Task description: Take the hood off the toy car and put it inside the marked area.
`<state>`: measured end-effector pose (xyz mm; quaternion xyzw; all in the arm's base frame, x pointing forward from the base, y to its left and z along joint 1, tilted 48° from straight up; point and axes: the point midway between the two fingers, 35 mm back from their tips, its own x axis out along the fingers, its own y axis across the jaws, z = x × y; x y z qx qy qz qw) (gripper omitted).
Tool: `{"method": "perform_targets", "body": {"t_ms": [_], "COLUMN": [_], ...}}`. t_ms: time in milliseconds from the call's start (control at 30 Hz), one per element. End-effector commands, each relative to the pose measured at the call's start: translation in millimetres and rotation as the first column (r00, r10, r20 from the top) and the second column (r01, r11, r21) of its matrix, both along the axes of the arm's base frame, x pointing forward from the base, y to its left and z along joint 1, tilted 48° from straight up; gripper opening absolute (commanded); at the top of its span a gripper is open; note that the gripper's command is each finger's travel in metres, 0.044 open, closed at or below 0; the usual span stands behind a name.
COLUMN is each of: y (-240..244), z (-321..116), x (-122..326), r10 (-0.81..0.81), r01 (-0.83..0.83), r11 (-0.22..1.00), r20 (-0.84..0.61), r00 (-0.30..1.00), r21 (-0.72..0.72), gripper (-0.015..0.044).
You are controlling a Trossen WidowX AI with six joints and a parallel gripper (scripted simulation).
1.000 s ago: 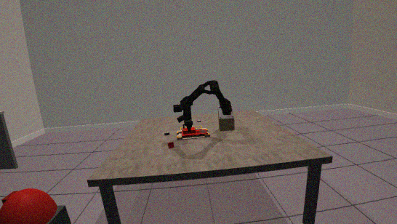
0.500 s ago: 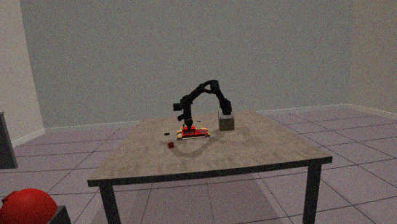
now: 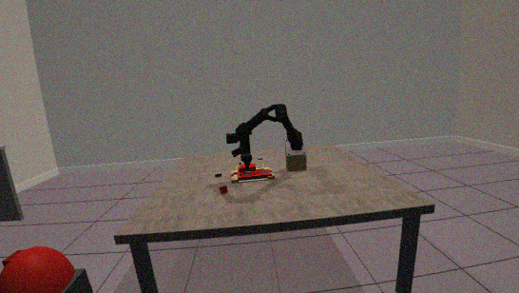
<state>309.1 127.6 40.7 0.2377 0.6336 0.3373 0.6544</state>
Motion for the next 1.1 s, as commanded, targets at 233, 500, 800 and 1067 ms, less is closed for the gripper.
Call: {"method": "perform_targets", "body": {"t_ms": [233,500,800,1067], "y": [-25.4,-36.3,-73.4,-107.4], "z": [25.5,20.0,-14.6,-47.5], "x": [4.2,5.4,18.9,23.4], "r10": [0.001,-0.006,-0.011,-0.017], "r01": [-0.001,0.006,0.011,0.017], "r11": [1.0,1.0,1.0,0.999], "r20": [0.015,-0.002,0.002,-0.004], "r00": [1.0,1.0,1.0,1.0], "r21": [-0.001,0.0,-0.019,-0.032], "gripper": [0.0,0.0,0.0,0.0]}}
